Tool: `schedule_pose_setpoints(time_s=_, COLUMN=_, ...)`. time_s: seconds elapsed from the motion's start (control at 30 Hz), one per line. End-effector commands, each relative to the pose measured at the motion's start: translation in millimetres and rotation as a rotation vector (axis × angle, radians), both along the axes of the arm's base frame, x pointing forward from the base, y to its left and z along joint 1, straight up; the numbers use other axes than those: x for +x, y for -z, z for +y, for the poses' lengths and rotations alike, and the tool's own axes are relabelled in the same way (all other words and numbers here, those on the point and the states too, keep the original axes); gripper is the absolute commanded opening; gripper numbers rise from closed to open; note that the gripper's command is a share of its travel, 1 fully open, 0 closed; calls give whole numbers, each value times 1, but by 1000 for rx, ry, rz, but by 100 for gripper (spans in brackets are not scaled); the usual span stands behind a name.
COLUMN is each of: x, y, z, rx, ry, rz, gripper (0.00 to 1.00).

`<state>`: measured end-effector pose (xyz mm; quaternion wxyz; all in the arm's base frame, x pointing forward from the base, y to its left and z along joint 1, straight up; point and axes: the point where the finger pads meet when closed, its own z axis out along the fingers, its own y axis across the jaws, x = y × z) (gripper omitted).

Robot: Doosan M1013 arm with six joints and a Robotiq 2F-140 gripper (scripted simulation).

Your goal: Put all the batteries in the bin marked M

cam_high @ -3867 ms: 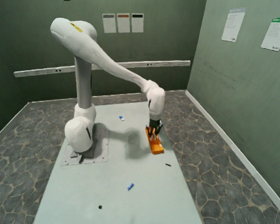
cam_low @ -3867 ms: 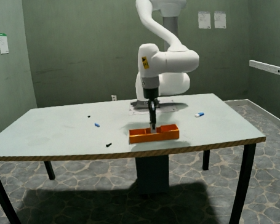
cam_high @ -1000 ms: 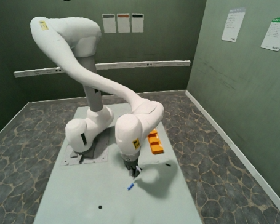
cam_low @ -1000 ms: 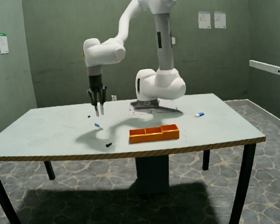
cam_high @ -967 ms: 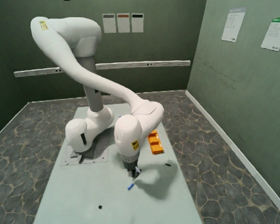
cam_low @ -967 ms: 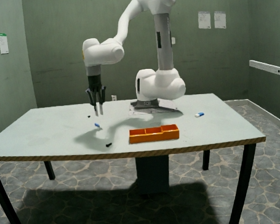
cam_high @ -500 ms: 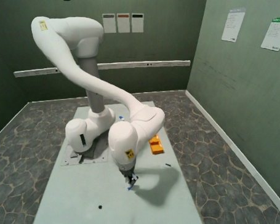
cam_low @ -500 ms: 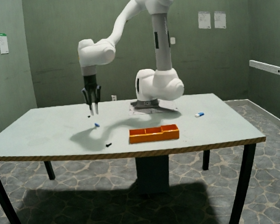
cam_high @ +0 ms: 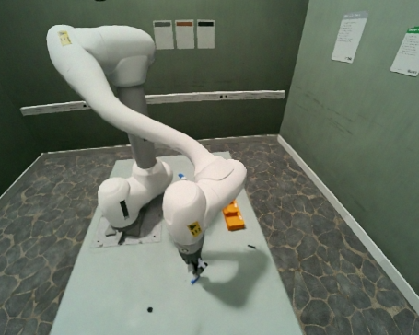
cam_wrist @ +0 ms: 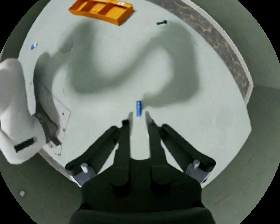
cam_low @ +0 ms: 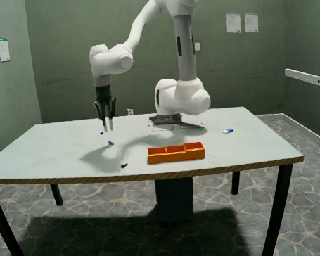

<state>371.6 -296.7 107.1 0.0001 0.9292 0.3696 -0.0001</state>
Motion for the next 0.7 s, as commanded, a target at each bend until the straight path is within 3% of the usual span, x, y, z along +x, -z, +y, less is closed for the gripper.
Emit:
schedule_pose_setpoints(time_s=0.0, x=0, y=0, z=0, rx=0, ry=0, rz=-1, gripper=26)
schedule_pose_setpoints(time_s=0.2, x=1, y=0, z=0, rx=0, ry=0, rz=-1, gripper=26)
schedule_pose_setpoints(time_s=0.67, x=1, y=48, z=0, rx=0, ry=0, rz=-1, gripper=26)
